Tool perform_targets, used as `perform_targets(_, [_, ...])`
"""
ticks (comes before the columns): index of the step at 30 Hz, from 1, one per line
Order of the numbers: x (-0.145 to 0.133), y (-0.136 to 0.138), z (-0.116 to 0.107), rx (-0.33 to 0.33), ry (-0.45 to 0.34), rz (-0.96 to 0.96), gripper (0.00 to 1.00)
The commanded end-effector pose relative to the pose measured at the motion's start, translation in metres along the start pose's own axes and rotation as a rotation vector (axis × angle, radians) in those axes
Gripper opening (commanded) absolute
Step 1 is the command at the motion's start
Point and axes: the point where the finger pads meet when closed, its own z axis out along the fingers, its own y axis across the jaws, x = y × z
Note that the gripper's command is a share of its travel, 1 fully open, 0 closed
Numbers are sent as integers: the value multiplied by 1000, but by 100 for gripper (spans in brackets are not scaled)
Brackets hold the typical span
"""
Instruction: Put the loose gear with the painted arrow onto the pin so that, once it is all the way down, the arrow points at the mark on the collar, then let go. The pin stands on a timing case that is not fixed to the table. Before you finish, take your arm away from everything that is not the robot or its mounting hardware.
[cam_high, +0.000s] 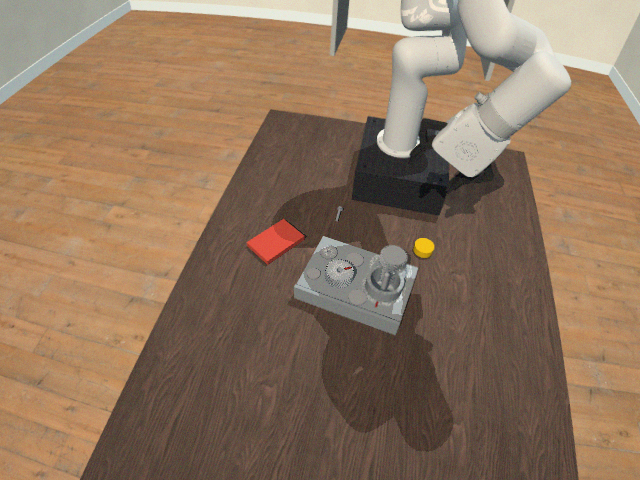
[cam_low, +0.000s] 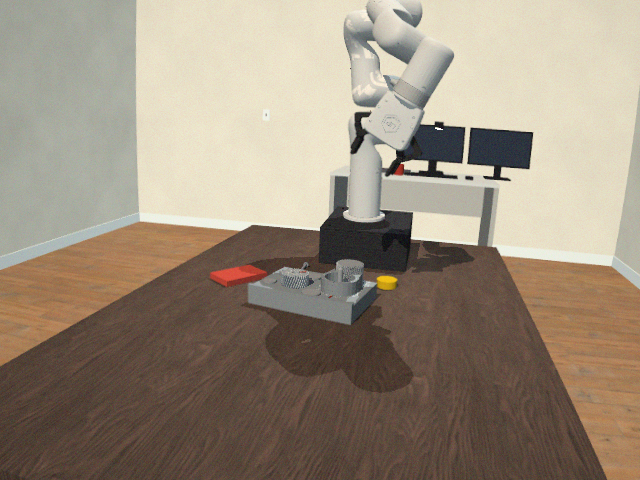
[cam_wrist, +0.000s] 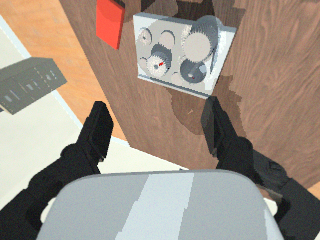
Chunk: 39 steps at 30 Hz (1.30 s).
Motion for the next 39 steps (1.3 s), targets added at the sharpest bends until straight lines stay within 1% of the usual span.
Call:
perform_targets(1, [-1,0,-1,-2,-3,1,100])
perform_targets(19, [-2,1,1,-8,0,10,100])
perform_targets(21, [-8,5,12,-41,20,57,100])
perform_targets(22, [-14,9,23,-70,37,102,100])
perform_targets(24, [-30,15,54,-152,85,243,100])
perform_targets(26, [-30,15,54,-152,85,243,100])
perform_targets(27, [-40,17,73,-200,113,337,100])
perform_targets(29, [-40,17,73,-200,113,337,100])
perform_targets(30, [-51,17,93,-248,142,444,100])
perform_targets(34, [-51,17,93,-248,142,444,100])
perform_targets(35, [-62,14,114,-294,169,560,100])
perform_targets(36, [-73,8,136,-325,189,658,100])
perform_targets(39, [-73,8,136,-335,194,679,100])
